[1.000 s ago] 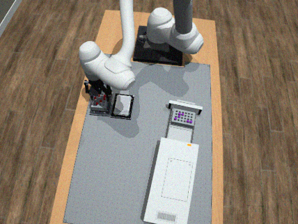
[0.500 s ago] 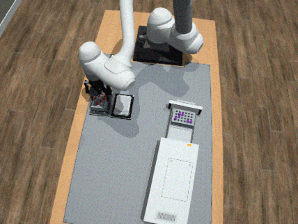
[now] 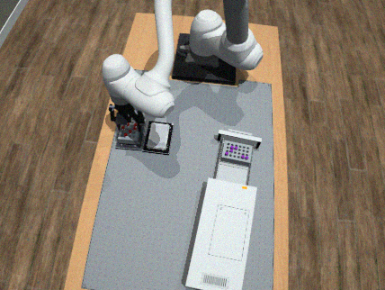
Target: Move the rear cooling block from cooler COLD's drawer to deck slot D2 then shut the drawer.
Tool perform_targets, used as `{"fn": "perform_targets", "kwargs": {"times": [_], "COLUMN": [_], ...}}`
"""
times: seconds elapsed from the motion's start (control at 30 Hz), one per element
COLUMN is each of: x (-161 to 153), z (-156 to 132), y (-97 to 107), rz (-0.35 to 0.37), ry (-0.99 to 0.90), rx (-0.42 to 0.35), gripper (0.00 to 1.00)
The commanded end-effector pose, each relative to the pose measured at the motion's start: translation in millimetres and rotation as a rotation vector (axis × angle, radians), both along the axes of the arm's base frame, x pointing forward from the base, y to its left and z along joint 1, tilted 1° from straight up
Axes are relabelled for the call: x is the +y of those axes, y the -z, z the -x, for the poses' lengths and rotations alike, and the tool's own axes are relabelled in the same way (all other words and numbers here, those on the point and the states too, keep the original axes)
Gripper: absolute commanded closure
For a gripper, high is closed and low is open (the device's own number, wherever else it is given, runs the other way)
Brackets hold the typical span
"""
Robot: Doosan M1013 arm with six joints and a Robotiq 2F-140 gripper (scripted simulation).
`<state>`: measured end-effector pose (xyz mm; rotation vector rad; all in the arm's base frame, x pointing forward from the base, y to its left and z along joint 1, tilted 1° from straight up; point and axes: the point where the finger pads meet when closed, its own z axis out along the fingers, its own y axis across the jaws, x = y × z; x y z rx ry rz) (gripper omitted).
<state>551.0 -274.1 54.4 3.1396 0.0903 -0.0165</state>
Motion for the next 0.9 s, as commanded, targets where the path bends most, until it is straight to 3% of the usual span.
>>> {"fn": "perform_targets", "kwargs": {"times": [0.0, 0.87], "x": [-0.2, -0.2], "z": [-0.6, -0.6], "y": [-0.4, 3.4], "rz": [0.000, 0.000], "ry": [0.000, 0.000], "rx": [-0.002, -0.002], "gripper": [0.90, 0.90]}}
